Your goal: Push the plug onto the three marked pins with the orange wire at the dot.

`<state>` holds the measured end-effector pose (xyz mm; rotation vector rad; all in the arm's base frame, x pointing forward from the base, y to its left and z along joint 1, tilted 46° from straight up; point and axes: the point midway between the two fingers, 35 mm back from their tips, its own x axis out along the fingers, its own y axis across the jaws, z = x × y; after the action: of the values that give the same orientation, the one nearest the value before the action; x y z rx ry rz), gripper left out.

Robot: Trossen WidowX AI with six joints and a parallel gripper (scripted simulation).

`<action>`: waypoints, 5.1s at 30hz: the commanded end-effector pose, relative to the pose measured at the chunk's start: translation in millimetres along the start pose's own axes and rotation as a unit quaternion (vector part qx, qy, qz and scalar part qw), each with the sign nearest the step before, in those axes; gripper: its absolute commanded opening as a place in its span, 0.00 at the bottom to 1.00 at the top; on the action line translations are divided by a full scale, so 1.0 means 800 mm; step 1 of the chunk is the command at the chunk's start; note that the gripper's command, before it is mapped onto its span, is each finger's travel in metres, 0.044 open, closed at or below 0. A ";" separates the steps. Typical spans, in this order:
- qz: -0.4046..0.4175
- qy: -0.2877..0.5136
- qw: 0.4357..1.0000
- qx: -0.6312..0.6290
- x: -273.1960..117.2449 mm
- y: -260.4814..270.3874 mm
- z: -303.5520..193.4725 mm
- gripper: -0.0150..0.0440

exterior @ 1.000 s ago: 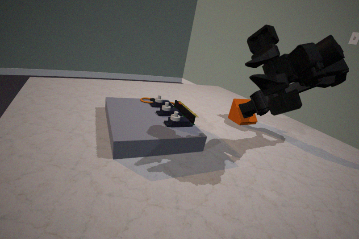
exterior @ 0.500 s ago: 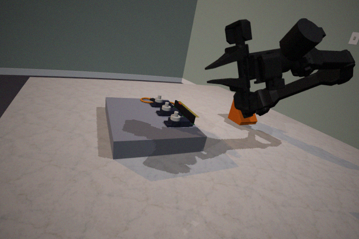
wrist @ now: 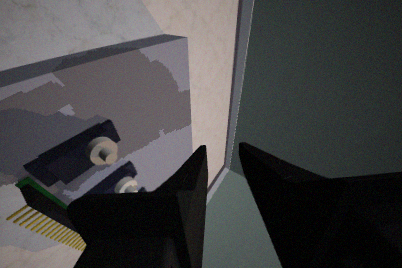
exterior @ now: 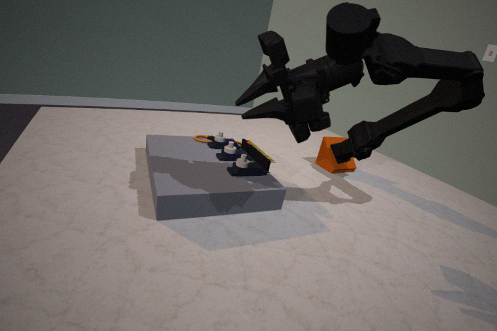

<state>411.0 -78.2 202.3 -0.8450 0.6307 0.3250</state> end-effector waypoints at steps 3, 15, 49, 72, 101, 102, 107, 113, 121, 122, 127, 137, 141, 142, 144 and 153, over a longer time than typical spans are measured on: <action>0.069 0.020 0.995 -0.070 0.031 0.004 -0.033 0.45; 0.224 0.002 0.954 -0.198 0.084 0.026 -0.113 0.45; 0.370 -0.289 0.822 -0.323 0.138 0.115 -0.278 0.45; 0.370 -0.289 0.822 -0.323 0.162 0.149 -0.267 0.36; 0.382 -0.272 0.835 -0.287 0.114 0.092 -0.283 0.25; 0.387 -0.266 0.840 -0.273 0.111 0.092 -0.282 0.25; 0.409 -0.231 0.860 -0.199 0.097 0.095 -0.276 0.25; 0.431 -0.187 0.876 -0.108 0.080 0.100 -0.270 0.25; 0.453 -0.126 0.882 0.015 0.058 0.109 -0.261 0.25; 0.455 -0.118 0.882 0.031 0.055 0.110 -0.260 0.25; 0.464 -0.078 0.876 0.107 0.041 0.118 -0.254 0.25; 0.471 0.004 0.843 0.258 0.012 0.135 -0.243 0.25; 0.470 0.037 0.823 0.316 0.001 0.143 -0.238 0.25; 0.469 0.045 0.817 0.331 -0.002 0.145 -0.237 0.25; 0.468 0.062 0.805 0.359 -0.007 0.149 -0.235 0.25; 0.453 0.134 0.739 0.481 -0.032 0.171 -0.225 0.25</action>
<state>260.8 -137.6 46.2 0.4285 1.2671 0.7326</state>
